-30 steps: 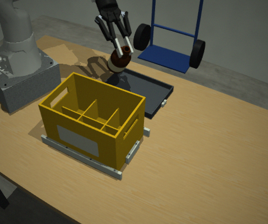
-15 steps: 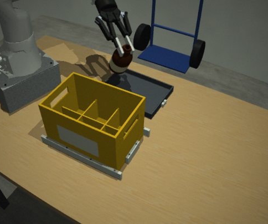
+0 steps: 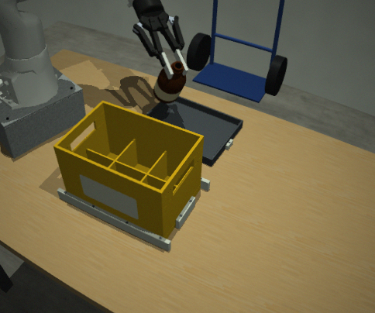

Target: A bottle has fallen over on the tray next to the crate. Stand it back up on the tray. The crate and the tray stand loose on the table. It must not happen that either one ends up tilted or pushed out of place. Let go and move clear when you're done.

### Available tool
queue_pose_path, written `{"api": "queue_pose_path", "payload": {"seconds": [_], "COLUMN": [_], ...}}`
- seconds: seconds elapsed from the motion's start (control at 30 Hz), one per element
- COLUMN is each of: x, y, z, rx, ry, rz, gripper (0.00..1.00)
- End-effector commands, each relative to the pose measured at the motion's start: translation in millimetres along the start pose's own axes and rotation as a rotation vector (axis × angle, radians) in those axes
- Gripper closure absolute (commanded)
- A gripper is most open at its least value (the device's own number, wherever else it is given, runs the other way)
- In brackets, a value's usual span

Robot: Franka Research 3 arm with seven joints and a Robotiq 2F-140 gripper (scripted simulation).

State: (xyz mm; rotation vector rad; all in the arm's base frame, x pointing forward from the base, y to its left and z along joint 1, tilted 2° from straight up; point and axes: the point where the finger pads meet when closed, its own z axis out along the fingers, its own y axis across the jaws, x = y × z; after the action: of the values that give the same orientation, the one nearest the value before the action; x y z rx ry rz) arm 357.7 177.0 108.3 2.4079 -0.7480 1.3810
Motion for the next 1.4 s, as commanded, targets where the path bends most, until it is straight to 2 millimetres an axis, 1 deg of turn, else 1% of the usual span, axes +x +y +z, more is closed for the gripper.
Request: {"api": "queue_pose_path", "payload": {"seconds": [0.0, 1.37], "x": [2.2, 1.3], "y": [-0.1, 1.8], "z": [0.4, 1.3], "rx": [-0.003, -0.011], "ry": [0.004, 0.029], "rz": [0.014, 0.011], "gripper": [1.00, 1.00]}}
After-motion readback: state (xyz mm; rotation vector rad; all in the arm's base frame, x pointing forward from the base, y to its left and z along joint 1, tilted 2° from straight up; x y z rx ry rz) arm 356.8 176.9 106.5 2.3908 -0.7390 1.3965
